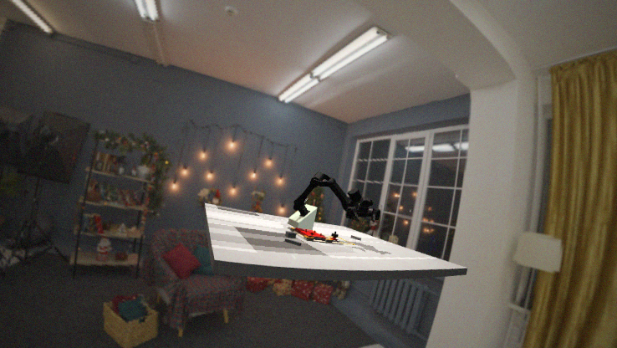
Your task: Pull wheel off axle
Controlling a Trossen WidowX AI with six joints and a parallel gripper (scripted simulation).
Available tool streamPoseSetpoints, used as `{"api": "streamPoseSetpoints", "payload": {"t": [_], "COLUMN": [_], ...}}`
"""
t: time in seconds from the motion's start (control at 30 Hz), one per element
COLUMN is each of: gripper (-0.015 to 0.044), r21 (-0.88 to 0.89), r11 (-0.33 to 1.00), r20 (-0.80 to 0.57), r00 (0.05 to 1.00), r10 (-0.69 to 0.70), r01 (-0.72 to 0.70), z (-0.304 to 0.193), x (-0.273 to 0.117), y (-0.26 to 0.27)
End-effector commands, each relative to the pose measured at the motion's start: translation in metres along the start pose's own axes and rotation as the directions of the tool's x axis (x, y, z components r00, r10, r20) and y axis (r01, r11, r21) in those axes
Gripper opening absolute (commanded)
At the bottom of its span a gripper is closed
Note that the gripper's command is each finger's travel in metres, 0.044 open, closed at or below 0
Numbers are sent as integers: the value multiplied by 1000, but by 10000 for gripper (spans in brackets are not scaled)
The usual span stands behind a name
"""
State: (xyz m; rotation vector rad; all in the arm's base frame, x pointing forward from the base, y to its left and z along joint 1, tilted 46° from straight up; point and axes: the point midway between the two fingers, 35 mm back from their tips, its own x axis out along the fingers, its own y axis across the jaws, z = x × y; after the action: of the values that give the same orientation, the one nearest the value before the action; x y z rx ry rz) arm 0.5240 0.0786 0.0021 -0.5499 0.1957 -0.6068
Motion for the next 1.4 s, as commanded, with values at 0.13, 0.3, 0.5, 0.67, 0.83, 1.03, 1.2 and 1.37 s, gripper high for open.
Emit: {"api": "streamPoseSetpoints", "payload": {"t": [0.13, 0.3, 0.5, 0.67, 0.83, 1.03, 1.2, 1.37], "gripper": [300, 300, 300, 300, 300, 300, 300, 300], "r21": [109, 270, 437, 526, 547, 524, 474, 425], "r11": [992, 959, 900, 837, 756, 604, 577, 516], "r20": [-76, -208, -384, -535, -676, -788, -827, -862], "r00": [995, 968, 904, 824, 723, 611, 562, 507], "r10": [67, 142, 190, 188, 145, 76, 31, -20], "r01": [-59, -83, -4, 150, 360, 600, 666, 743], "z": [-5, -17, -35, -49, -61, -63, -66, -65], "x": [5, 7, 0, -13, -32, -53, -64, -75], "y": [12, 22, 20, 6, -19, -52, -68, -87]}}
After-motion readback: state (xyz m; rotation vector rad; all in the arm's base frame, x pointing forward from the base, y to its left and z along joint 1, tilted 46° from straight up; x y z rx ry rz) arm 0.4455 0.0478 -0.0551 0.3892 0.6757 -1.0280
